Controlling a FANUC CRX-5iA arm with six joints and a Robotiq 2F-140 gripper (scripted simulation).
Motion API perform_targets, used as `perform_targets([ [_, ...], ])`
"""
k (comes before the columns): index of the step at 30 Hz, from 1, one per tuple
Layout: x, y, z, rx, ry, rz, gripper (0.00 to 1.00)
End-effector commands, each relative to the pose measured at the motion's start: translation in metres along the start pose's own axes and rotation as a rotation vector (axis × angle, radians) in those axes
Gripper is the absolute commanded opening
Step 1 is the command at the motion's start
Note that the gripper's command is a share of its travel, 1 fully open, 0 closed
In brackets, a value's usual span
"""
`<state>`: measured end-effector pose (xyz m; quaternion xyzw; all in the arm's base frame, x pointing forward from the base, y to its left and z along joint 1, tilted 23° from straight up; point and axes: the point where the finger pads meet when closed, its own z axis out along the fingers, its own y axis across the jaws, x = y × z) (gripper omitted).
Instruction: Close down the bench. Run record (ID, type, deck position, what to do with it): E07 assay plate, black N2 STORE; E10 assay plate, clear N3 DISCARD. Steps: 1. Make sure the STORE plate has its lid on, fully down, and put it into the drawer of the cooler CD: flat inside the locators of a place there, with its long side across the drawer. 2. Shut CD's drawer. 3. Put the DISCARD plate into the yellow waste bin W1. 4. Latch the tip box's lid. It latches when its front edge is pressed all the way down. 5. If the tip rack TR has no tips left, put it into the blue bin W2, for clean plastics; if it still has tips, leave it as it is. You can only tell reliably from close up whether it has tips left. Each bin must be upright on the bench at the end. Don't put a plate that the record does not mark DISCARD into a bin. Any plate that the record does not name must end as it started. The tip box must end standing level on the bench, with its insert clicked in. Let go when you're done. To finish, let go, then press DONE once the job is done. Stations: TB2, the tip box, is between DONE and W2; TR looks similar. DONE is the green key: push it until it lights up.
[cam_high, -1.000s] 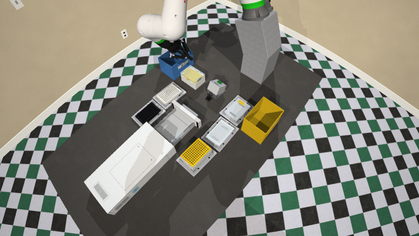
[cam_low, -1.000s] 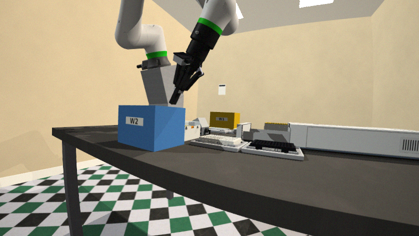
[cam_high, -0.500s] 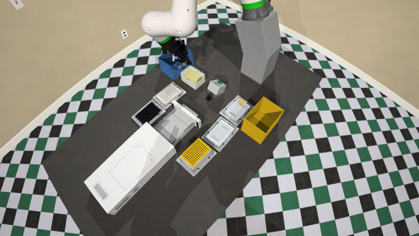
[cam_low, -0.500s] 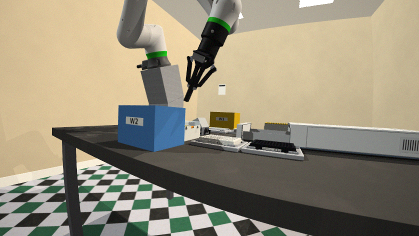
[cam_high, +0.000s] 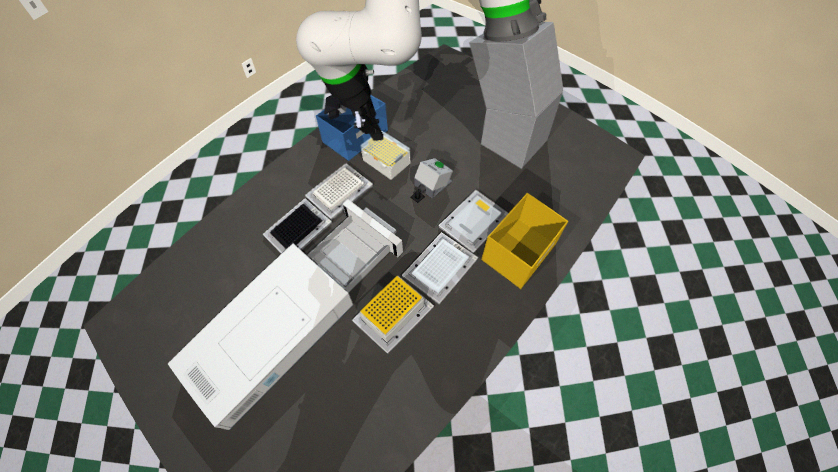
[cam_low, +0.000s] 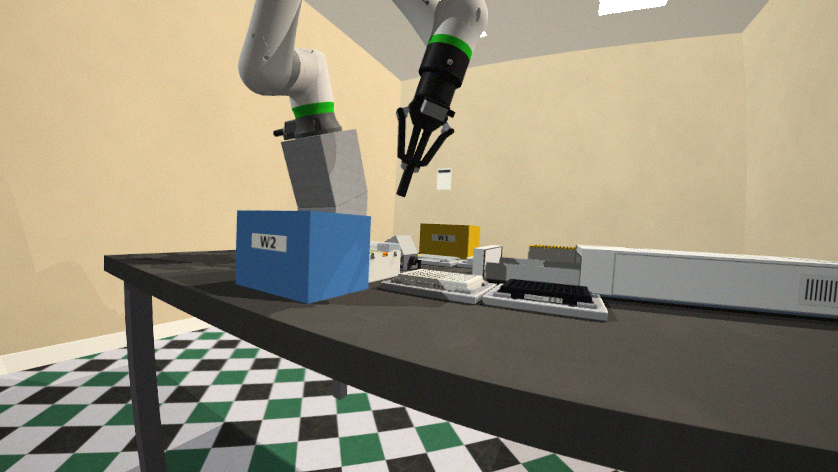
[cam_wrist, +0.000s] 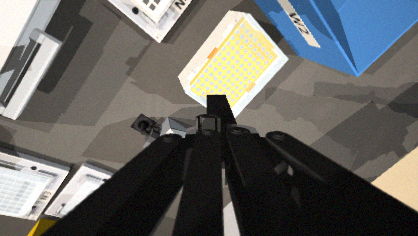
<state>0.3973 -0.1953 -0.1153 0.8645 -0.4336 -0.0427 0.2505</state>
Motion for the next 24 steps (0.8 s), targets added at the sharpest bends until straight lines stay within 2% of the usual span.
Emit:
perform_targets([
  [1, -0.005, -0.015, -0.010, 0.030, 0.031, -0.111, 0.10],
  [10, -0.018, -0.044, -0.029, 0.070, 0.087, -0.299, 0.10],
  [15, -0.022, -0.051, -0.034, 0.082, 0.106, -0.362, 0.10],
  [22, -0.038, -0.077, -0.052, 0.117, 0.169, -0.561, 0.10],
  [24, -0.041, -0.080, -0.054, 0.119, 0.172, -0.573, 0.10],
])
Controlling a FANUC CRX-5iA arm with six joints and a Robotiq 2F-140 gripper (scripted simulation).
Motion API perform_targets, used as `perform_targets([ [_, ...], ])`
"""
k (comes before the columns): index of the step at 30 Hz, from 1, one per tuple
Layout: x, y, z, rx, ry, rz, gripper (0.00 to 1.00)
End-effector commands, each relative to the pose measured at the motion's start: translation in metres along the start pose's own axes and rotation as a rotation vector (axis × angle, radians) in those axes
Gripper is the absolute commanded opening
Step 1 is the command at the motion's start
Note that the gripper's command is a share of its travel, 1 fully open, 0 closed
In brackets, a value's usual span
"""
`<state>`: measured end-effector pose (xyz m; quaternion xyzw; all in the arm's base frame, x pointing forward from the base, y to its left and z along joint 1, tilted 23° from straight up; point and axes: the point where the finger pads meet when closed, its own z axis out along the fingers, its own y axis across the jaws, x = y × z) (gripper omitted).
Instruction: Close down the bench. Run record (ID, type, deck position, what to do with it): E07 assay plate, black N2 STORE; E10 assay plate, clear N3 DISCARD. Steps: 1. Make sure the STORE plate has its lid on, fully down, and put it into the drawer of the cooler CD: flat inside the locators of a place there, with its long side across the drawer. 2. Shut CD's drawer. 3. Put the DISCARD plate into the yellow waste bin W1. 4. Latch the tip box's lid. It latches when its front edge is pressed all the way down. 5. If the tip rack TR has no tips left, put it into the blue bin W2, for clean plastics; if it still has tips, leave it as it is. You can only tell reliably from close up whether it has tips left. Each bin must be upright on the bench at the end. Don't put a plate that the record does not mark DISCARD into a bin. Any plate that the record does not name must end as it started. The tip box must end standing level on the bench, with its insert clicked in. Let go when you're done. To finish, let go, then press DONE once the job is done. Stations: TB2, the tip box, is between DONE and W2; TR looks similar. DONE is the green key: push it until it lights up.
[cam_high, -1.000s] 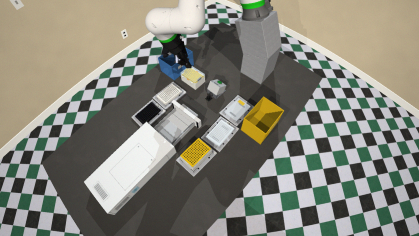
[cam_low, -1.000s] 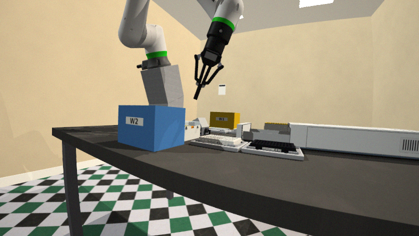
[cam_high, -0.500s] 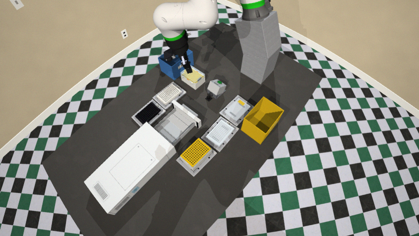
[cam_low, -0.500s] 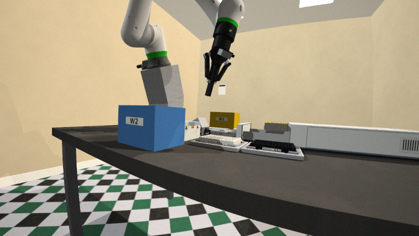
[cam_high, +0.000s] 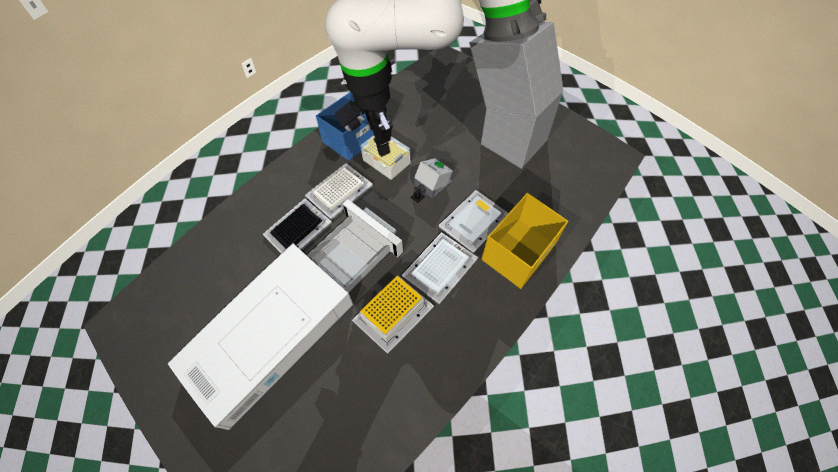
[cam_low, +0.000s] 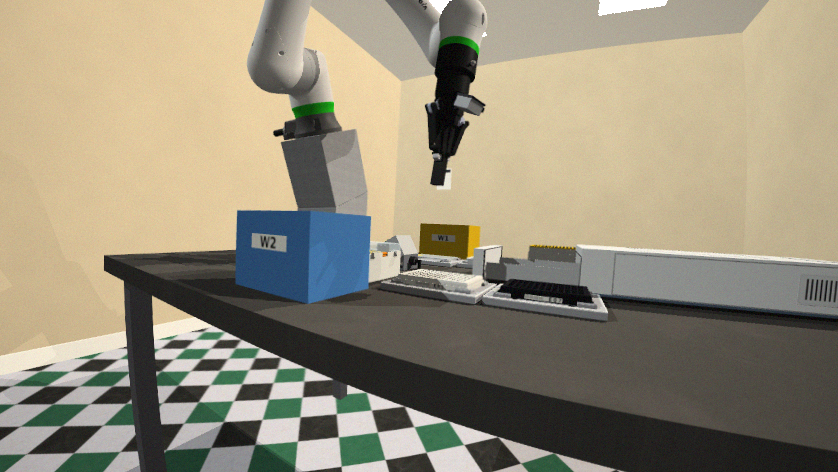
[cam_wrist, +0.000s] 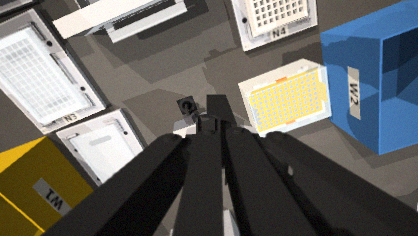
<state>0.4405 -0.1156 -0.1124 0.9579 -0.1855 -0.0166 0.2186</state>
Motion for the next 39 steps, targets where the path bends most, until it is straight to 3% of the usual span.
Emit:
perform_targets([
  [1, 0.000, -0.017, -0.009, 0.019, 0.031, -0.099, 0.10],
  [13, -0.003, -0.053, -0.028, 0.053, 0.108, -0.344, 0.10],
  [31, -0.004, -0.058, -0.031, 0.053, 0.108, -0.344, 0.10],
  [32, -0.007, -0.060, -0.029, 0.054, 0.107, -0.327, 0.70],
  [39, -0.027, -0.075, -0.017, 0.054, 0.107, -0.327, 0.70],
])
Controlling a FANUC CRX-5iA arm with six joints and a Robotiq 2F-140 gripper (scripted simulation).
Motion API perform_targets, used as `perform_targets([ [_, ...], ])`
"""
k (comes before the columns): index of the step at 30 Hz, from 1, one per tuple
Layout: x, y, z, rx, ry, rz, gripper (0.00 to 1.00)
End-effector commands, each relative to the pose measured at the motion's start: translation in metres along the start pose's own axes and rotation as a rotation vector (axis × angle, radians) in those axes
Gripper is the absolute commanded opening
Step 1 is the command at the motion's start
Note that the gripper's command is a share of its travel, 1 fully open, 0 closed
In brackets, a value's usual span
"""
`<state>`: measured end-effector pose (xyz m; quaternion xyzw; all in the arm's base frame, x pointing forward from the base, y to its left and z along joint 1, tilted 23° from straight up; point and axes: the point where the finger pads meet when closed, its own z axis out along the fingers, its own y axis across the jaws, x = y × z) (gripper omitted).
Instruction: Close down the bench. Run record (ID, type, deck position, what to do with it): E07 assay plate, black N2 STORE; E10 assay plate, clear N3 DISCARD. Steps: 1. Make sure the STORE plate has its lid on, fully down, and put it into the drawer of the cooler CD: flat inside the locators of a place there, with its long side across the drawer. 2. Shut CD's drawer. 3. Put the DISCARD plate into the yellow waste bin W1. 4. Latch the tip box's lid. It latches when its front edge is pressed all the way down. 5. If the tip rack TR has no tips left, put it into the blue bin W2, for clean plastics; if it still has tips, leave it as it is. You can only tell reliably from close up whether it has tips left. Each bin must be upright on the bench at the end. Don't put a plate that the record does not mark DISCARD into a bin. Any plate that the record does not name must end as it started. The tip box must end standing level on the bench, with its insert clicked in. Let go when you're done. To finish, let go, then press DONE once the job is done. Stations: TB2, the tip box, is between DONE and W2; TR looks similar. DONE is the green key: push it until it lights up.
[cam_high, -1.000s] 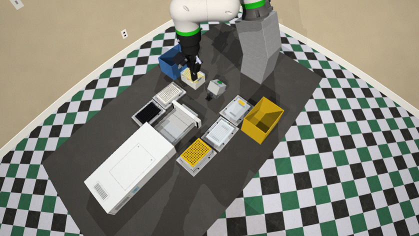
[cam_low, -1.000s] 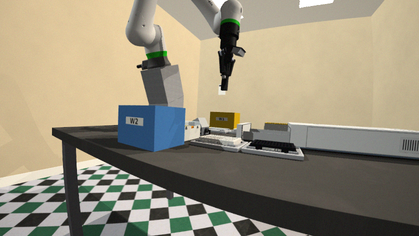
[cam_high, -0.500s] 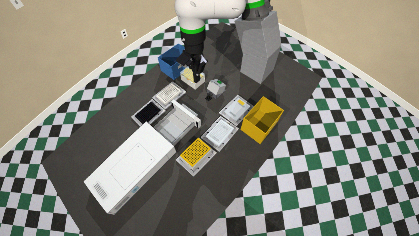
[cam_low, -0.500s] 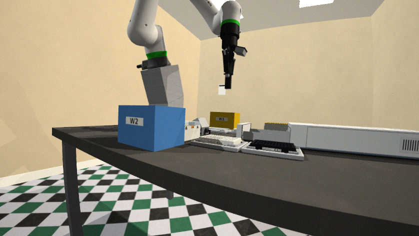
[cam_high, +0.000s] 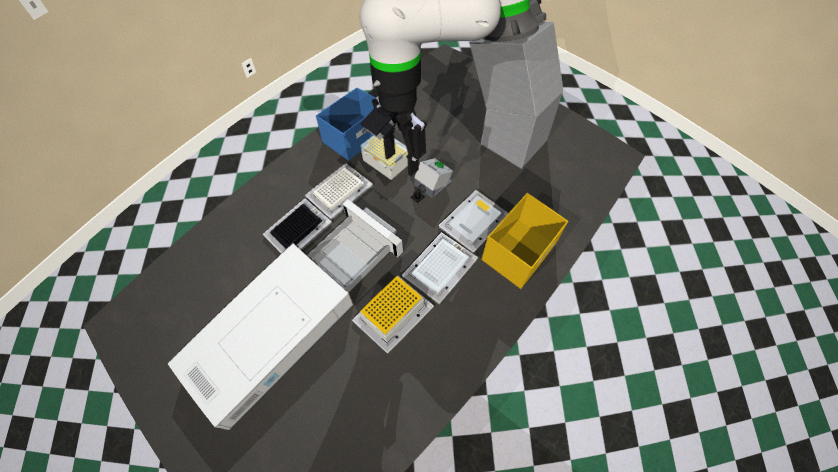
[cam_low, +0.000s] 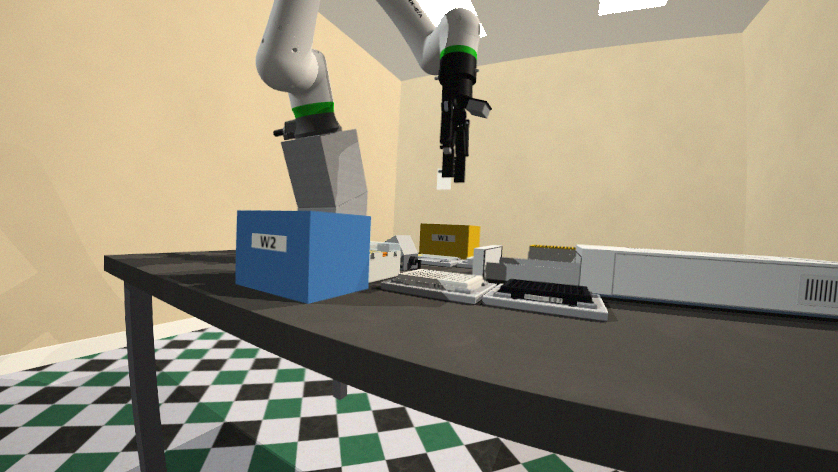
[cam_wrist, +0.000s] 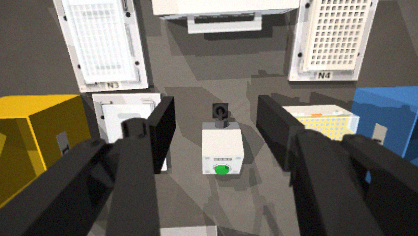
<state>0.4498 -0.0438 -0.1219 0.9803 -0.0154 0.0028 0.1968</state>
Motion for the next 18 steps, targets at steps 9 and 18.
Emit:
perform_targets([
  [9, -0.022, -0.030, 0.016, 0.000, 0.003, 0.001, 0.70],
  [18, -0.042, -0.057, 0.031, 0.000, 0.002, 0.001, 0.70],
])
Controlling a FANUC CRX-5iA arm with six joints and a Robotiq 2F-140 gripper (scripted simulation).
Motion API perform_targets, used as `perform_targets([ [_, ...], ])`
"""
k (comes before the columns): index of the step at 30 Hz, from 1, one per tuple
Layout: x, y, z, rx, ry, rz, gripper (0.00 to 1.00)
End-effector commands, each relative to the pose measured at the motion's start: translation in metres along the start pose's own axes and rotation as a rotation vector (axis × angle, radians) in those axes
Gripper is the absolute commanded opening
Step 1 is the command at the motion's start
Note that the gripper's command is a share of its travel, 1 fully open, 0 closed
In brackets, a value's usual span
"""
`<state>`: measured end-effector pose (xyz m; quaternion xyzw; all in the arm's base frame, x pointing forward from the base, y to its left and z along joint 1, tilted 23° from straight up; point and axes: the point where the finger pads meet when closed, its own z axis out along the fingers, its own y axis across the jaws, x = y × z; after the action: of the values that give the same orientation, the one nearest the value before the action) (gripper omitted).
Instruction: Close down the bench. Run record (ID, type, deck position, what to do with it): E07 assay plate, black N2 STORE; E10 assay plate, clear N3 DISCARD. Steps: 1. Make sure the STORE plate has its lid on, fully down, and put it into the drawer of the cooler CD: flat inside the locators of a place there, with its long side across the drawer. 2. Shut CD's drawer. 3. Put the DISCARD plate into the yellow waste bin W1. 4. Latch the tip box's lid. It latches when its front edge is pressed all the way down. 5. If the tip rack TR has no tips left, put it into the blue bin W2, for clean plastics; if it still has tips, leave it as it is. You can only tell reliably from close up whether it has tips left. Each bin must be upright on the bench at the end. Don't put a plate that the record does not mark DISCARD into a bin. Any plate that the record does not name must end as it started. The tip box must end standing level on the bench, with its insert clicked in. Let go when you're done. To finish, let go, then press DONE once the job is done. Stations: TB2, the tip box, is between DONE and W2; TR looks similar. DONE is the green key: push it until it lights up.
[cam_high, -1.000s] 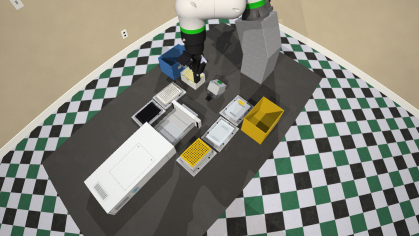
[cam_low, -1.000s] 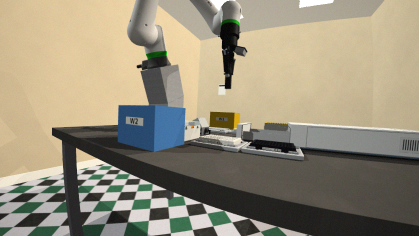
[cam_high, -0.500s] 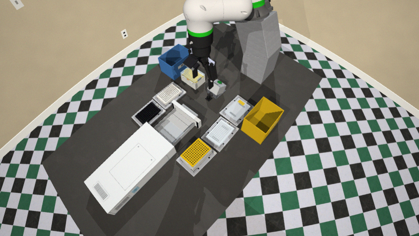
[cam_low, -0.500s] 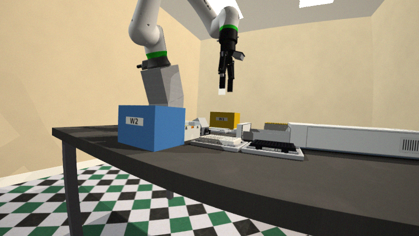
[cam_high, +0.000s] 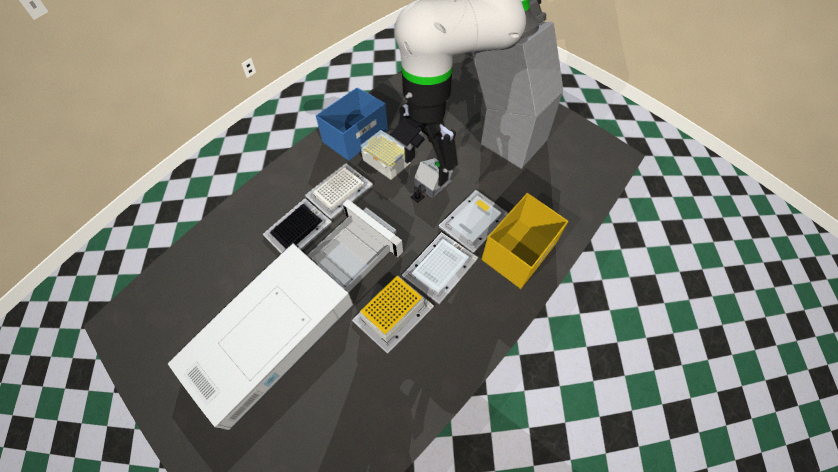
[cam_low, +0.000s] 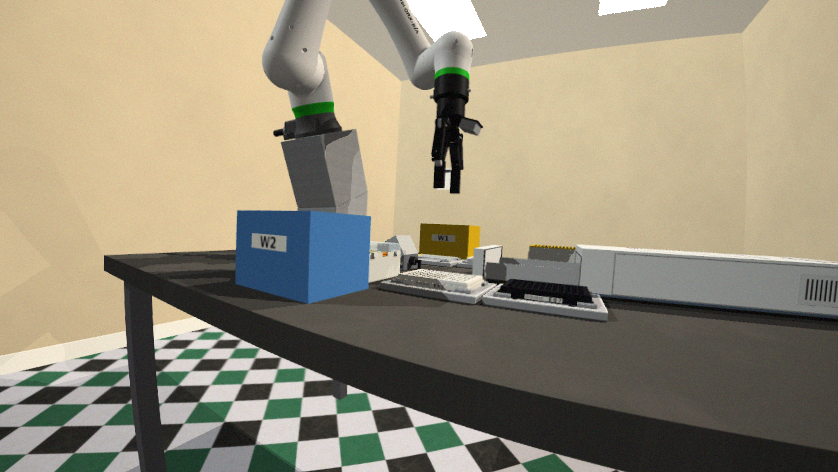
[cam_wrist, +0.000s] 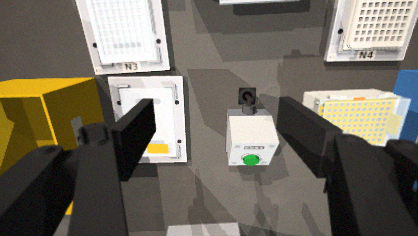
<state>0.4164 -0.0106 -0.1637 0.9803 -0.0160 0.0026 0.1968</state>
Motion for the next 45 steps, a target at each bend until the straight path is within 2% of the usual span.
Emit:
perform_targets([
  [1, -0.007, -0.011, 0.005, 0.000, 0.003, 0.000, 0.70],
  [34, -0.073, -0.098, 0.055, 0.000, 0.003, 0.000, 0.70],
  [45, -0.081, -0.108, 0.060, 0.000, 0.003, 0.000, 0.70],
])
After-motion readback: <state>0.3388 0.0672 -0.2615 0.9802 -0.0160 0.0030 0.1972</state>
